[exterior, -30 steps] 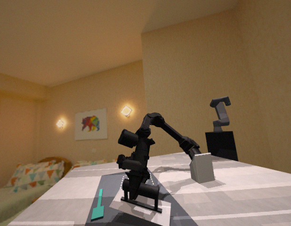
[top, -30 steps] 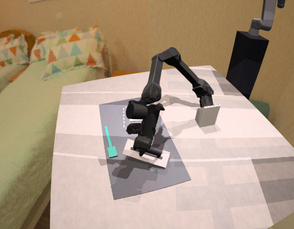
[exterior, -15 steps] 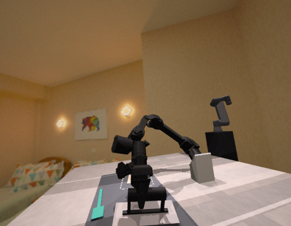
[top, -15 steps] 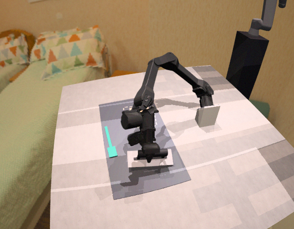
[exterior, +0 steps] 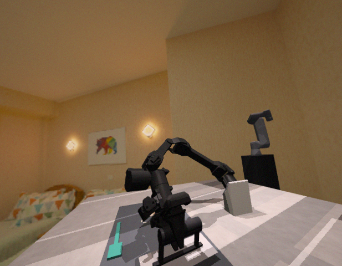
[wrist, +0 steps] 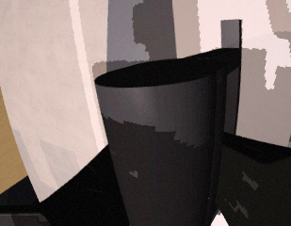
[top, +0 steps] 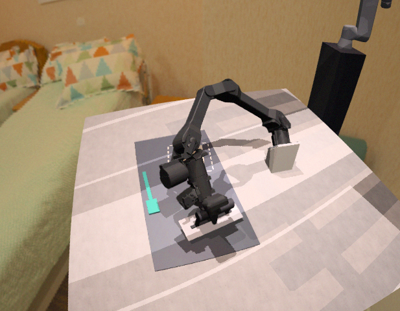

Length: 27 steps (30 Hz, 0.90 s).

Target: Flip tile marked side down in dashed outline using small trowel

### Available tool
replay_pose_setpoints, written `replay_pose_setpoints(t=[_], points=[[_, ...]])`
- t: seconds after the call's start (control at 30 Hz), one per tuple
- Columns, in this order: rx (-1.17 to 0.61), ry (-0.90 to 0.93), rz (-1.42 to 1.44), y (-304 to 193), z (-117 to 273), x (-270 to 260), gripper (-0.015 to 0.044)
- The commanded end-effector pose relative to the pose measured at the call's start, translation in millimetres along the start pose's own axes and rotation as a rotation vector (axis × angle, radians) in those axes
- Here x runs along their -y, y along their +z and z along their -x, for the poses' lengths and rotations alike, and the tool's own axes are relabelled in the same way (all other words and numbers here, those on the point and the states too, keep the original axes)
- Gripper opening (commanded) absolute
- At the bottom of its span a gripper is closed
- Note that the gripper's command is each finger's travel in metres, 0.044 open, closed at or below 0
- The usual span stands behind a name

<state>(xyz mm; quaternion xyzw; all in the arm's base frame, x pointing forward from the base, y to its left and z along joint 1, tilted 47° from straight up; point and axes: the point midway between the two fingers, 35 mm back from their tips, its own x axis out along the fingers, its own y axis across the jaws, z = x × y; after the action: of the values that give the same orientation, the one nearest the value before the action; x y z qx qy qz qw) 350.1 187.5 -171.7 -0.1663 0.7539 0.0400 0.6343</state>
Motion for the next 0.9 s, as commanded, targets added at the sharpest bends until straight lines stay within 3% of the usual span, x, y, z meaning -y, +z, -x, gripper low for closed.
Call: replay_pose_setpoints(t=[0.0,0.5,0.87], points=[[-0.044,0.047,0.066,-1.2,2.7,-8.0,0.0],[-0.25,0.23,0.276,-20.9,0.9,-23.2,0.0],[-0.258,0.238,0.284,-21.0,-4.8,-19.7,0.0]])
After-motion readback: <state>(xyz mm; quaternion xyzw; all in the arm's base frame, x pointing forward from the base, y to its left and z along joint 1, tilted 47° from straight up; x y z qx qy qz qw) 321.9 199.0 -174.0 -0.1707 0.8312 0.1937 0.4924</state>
